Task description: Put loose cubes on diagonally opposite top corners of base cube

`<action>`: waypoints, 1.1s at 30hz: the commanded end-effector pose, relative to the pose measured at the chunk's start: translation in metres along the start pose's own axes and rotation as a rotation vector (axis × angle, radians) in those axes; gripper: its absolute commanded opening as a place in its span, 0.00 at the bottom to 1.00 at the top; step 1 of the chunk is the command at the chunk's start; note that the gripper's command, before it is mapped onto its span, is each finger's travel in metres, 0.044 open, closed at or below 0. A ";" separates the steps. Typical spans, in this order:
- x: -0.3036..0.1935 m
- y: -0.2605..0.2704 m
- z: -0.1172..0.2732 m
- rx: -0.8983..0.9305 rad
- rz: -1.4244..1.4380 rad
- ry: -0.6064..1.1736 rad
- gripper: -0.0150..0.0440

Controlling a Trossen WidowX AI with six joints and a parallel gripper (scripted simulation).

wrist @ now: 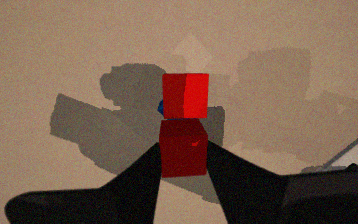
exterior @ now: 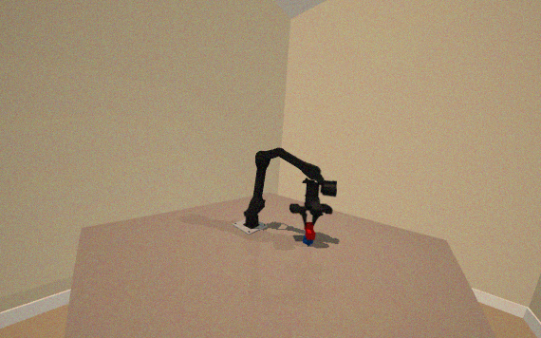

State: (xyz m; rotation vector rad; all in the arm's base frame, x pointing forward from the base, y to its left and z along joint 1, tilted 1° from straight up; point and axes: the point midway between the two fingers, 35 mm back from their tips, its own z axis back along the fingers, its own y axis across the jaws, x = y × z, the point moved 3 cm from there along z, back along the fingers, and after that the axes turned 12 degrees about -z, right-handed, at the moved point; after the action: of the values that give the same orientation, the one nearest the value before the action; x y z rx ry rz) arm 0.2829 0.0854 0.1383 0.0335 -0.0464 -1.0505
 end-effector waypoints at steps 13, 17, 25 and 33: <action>-0.001 -0.001 -0.014 -0.016 0.010 -0.002 0.43; -0.001 -0.001 -0.014 -0.016 0.010 -0.002 0.43; -0.001 -0.001 -0.015 -0.016 0.010 -0.002 0.43; -0.001 -0.001 -0.015 -0.016 0.010 -0.002 0.43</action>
State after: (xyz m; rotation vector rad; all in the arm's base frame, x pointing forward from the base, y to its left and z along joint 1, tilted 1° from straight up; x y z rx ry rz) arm 0.2823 0.0859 0.1247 0.0251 -0.0387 -1.0451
